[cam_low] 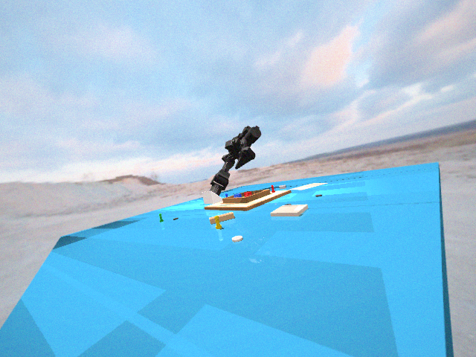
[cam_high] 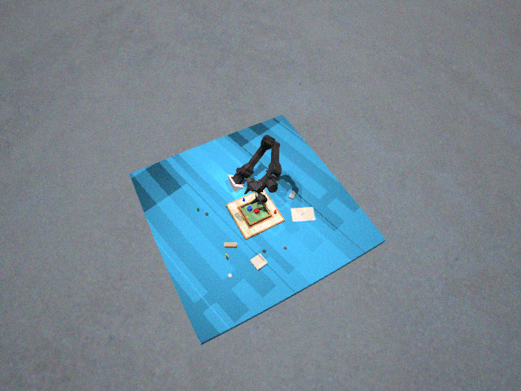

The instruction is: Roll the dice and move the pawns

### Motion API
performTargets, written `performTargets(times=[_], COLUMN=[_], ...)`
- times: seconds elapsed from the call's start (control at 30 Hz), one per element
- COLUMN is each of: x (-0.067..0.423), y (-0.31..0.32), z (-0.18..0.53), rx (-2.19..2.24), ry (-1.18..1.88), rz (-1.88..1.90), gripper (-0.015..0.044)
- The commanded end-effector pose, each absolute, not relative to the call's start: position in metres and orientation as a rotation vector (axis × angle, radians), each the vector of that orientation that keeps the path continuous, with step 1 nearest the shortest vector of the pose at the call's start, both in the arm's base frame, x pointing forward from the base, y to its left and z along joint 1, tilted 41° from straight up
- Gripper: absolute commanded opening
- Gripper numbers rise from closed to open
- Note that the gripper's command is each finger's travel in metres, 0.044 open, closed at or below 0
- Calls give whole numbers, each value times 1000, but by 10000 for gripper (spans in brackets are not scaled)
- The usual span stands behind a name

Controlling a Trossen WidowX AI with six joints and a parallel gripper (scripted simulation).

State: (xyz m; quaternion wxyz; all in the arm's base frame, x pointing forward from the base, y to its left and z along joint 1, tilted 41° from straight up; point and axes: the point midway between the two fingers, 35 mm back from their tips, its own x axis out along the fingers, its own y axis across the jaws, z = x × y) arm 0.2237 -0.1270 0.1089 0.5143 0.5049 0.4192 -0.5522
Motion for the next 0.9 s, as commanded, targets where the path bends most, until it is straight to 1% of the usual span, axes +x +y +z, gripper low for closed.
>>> performTargets(times=[0.0, 0.13, 0.23, 0.33, 0.4, 0.43, 0.47, 0.53, 0.77, 0.87], x=[221, 218, 220, 224, 224, 220, 220, 226, 286, 307], y=[-127, -121, -119, -123, -123, -121, -121, -118, -73, -46], z=[106, 82, 72, 69, 68, 66, 66, 69, 104, 122], rx=[1231, 1424, 1638, 1823, 1836, 1764, 1764, 1706, 1050, 748], ry=[1076, 1378, 1528, 1574, 1574, 1572, 1572, 1581, 1553, 1467], rz=[-1309, -1148, -962, -796, -784, -870, -870, -793, -12, 304], gripper=[440, 440, 440, 440, 440, 440, 440, 387, 204, 200])
